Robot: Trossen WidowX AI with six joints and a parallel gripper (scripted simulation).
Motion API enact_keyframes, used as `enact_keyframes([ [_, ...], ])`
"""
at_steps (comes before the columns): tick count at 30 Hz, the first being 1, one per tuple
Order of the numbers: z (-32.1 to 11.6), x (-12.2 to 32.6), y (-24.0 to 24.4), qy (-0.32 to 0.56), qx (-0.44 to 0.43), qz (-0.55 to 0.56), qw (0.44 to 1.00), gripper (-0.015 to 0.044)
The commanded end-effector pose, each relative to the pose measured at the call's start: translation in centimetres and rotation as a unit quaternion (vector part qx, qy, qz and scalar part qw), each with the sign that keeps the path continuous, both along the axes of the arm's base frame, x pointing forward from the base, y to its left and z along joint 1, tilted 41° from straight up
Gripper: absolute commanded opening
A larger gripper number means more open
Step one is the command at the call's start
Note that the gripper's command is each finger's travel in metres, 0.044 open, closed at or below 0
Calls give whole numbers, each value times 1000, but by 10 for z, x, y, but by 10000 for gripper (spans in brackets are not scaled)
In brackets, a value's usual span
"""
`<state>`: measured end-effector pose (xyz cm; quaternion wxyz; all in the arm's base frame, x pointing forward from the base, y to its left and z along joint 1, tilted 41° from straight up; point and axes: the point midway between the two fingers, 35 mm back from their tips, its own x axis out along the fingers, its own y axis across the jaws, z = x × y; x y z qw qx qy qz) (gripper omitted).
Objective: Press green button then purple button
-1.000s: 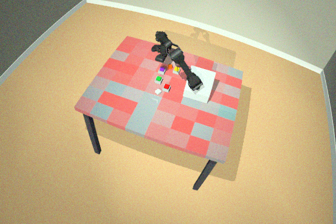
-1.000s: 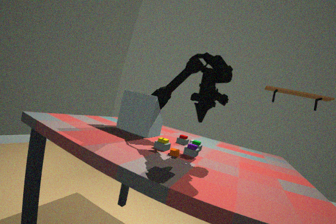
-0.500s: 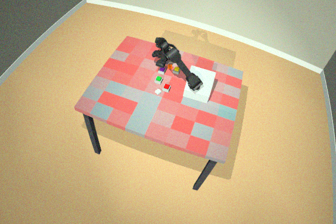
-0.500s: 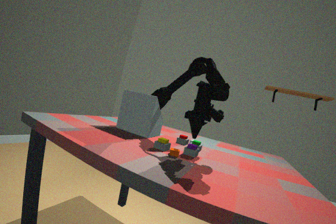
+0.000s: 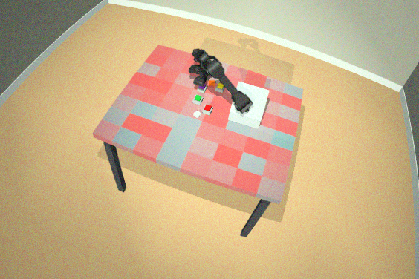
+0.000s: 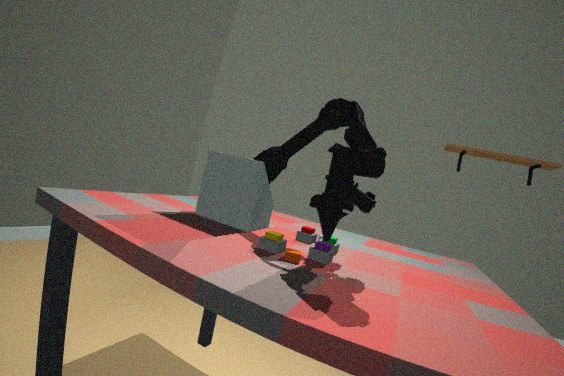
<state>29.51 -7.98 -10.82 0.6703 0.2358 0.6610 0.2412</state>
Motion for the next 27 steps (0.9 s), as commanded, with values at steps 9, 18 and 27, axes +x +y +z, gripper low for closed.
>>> enact_keyframes([
  [9, -12, -4, 12, 8, 6, -1, 1000, 20],
  [18, -12, -4, 12, 8, 6, -1, 1000, 20],
  [27, -12, -4, 12, 8, 6, -1, 1000, 20],
])
